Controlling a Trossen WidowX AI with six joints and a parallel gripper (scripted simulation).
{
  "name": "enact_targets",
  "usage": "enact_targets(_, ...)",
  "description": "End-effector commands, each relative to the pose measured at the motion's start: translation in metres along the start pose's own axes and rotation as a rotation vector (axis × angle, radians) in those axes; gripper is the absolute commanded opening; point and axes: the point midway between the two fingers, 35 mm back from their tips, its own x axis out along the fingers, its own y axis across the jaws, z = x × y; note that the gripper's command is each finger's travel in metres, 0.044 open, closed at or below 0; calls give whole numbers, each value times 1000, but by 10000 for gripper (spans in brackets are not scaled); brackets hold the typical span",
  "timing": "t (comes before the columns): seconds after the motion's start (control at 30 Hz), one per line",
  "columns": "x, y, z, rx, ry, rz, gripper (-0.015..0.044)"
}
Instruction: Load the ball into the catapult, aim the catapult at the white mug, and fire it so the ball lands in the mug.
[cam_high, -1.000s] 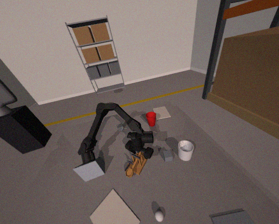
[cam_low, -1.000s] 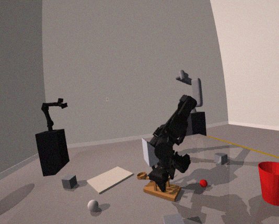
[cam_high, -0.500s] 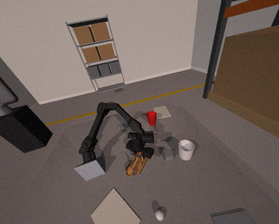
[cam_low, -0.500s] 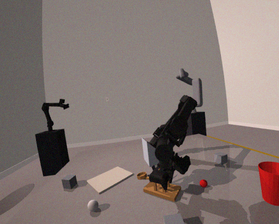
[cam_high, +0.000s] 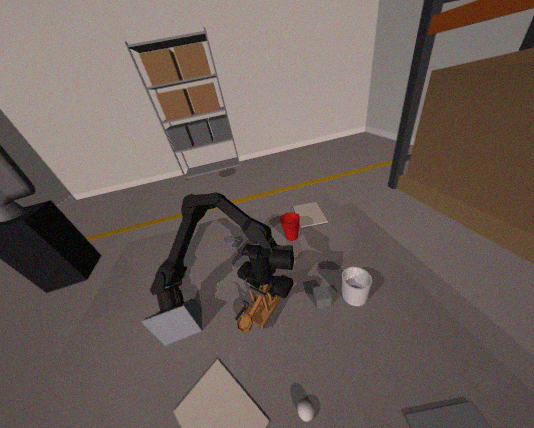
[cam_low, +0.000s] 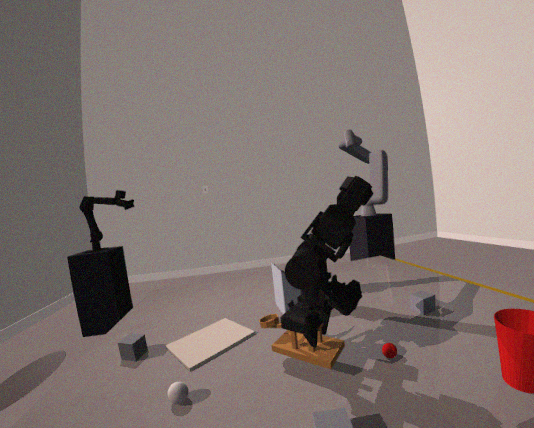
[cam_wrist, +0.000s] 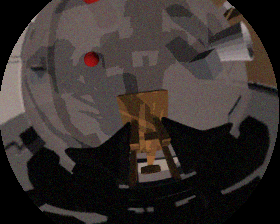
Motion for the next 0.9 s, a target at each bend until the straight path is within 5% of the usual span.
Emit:
enact_targets(0.0,-13,0,4,4,-1,-19,0)
enact_targets(0.87,-12,-20,-3,882,-14,-13,0)
